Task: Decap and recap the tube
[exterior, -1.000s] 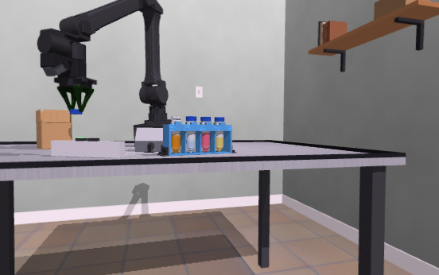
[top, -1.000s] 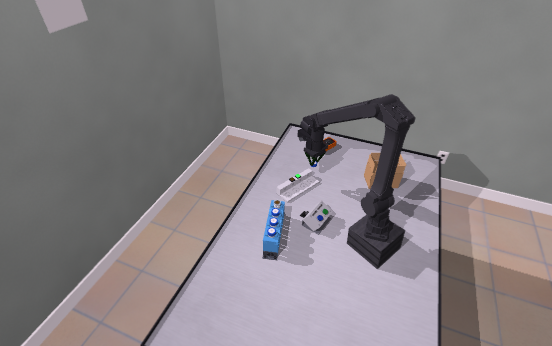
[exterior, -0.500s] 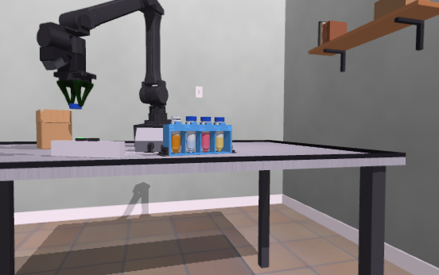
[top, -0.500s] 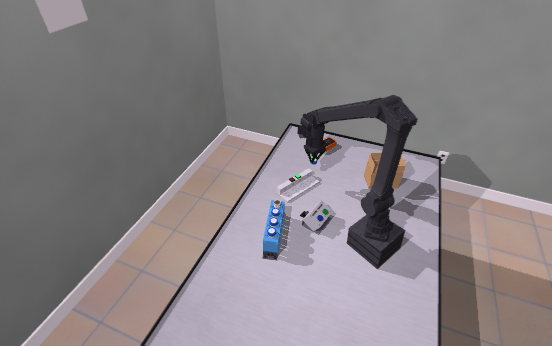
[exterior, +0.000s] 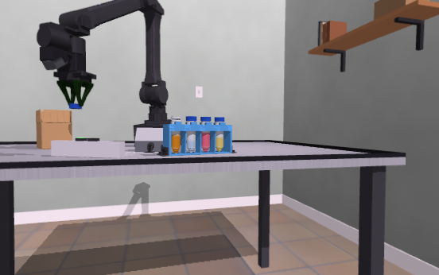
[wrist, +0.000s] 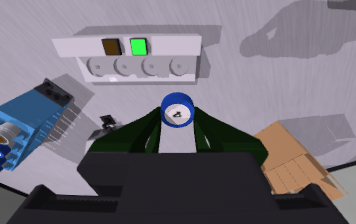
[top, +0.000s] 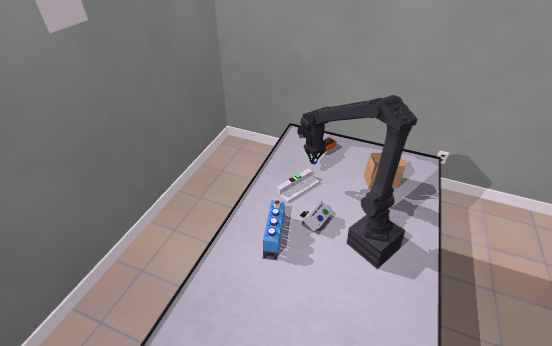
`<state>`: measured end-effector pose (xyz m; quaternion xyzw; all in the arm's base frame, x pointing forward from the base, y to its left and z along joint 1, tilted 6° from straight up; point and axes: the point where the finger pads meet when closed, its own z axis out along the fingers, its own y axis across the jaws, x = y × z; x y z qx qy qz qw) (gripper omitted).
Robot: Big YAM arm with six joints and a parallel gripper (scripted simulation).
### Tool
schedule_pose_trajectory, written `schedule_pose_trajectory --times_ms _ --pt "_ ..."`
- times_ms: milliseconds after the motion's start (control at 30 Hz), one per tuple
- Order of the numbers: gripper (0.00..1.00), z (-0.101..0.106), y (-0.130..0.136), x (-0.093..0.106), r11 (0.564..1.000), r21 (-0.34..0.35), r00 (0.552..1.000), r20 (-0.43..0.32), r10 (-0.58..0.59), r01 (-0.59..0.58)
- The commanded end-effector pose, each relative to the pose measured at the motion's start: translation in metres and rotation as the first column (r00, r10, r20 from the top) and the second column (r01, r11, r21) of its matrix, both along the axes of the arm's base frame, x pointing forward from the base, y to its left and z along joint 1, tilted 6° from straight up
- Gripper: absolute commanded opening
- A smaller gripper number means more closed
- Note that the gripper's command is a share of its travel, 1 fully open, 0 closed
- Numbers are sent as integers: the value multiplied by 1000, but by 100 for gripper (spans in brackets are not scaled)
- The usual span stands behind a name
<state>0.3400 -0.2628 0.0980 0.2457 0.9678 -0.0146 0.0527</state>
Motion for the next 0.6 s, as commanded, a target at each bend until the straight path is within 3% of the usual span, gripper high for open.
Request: schedule_pose_trajectory --times_ms 0,300,433,467,567 --pt "0 14 -8 9 1000 -17 1000 21 -1 1" --pt "0 14 -8 9 1000 -17 1000 21 -1 1" --pt "0 10 36 9 941 -34 941 -21 337 -337" --pt "0 10 37 9 938 -33 938 -19 345 -346" --pt "0 9 52 15 867 -52 869 -30 495 -495"
